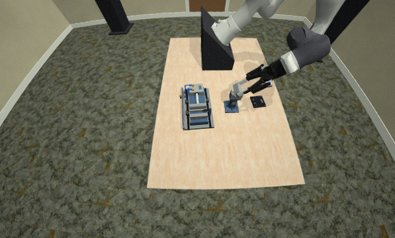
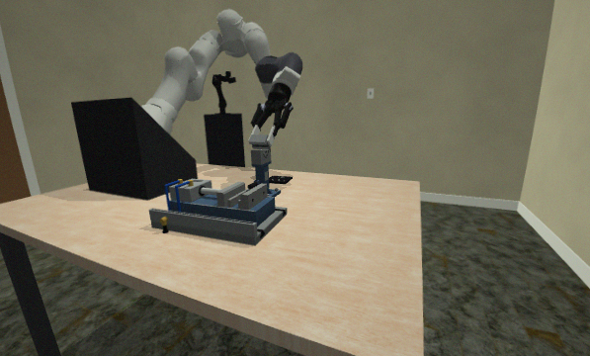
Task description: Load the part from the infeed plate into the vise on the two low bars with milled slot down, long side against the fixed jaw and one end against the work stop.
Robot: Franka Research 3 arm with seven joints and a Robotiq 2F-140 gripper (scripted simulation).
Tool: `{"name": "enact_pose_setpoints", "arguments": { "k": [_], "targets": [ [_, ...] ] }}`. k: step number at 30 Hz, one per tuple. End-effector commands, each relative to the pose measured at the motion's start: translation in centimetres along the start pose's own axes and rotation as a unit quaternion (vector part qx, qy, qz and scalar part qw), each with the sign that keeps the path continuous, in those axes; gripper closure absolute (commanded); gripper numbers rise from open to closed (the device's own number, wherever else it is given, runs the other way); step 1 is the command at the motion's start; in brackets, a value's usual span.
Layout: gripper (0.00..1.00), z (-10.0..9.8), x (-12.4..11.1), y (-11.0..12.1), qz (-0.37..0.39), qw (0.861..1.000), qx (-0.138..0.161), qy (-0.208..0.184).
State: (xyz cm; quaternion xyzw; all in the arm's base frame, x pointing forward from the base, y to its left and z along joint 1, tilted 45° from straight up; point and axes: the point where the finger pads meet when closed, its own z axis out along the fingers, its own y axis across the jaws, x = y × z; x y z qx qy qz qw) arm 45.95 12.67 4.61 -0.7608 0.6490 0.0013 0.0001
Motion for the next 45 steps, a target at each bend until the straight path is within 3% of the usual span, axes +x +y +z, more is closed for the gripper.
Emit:
{"name": "enact_pose_setpoints", "arguments": {
  "k": [1, 25, 45],
  "targets": [
    [1.0, -0.08, 0.33, 0.03, 0.0, 1.0, 0.0, 0.001],
    [1.0, -0.05, 0.3, 0.03, 0.0, 1.0, 0.0, -0.004],
    [1.0, 0.07, 0.24, 0.02, 0.0, 0.999, 0.0, -0.038]
  ]
}}
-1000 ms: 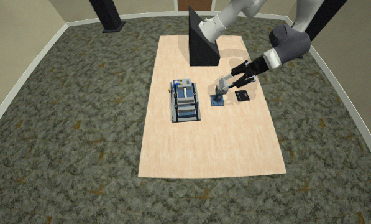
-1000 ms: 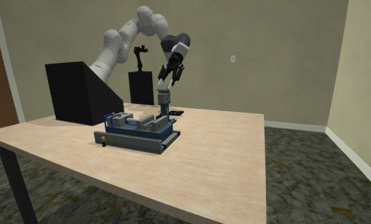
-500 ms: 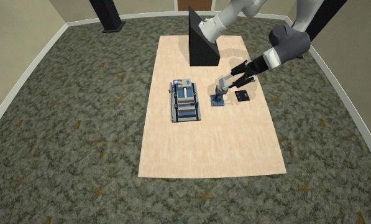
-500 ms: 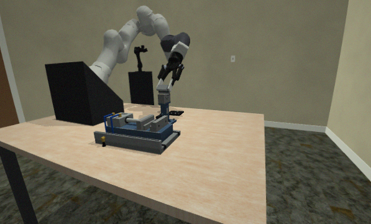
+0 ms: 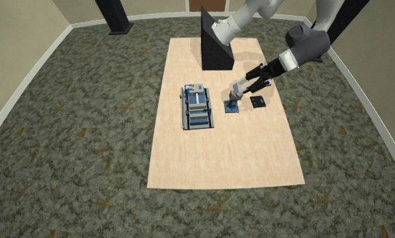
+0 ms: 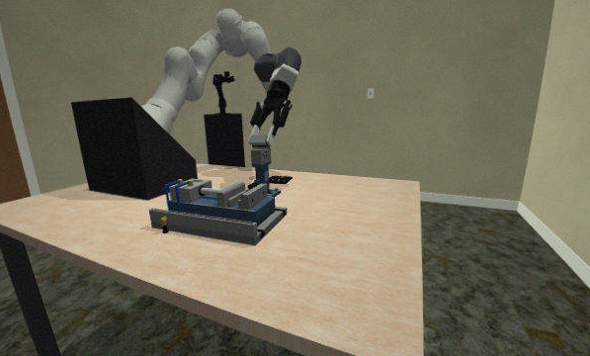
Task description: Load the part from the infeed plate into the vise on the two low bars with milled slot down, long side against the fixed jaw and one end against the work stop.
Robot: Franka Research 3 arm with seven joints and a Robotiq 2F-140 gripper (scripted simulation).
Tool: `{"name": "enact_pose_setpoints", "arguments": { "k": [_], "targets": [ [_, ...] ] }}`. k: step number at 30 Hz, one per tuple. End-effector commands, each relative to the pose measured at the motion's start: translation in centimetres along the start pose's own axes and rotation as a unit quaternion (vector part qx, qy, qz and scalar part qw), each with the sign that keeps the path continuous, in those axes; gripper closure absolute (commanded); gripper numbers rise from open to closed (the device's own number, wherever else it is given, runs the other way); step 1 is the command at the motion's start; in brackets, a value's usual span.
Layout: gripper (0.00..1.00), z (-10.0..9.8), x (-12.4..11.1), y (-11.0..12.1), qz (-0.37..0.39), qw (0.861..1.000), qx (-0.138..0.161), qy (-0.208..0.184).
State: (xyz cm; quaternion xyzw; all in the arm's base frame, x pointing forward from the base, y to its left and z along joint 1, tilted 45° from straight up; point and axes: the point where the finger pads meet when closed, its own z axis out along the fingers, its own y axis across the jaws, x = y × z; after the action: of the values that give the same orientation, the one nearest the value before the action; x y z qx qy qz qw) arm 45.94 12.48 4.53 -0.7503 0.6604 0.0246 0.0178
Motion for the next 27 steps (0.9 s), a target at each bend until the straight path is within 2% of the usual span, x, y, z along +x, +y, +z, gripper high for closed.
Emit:
{"name": "enact_pose_setpoints", "arguments": {
  "k": [1, 14, 27],
  "targets": [
    [1.0, 0.0, 0.07, -0.02, -0.015, 1.0, 0.001, -0.012],
    [1.0, 0.01, 0.29, -0.03, -0.015, 0.999, 0.0, -0.052],
    [1.0, 0.06, 0.61, -0.05, -0.015, 0.993, -0.001, -0.117]
  ]
}}
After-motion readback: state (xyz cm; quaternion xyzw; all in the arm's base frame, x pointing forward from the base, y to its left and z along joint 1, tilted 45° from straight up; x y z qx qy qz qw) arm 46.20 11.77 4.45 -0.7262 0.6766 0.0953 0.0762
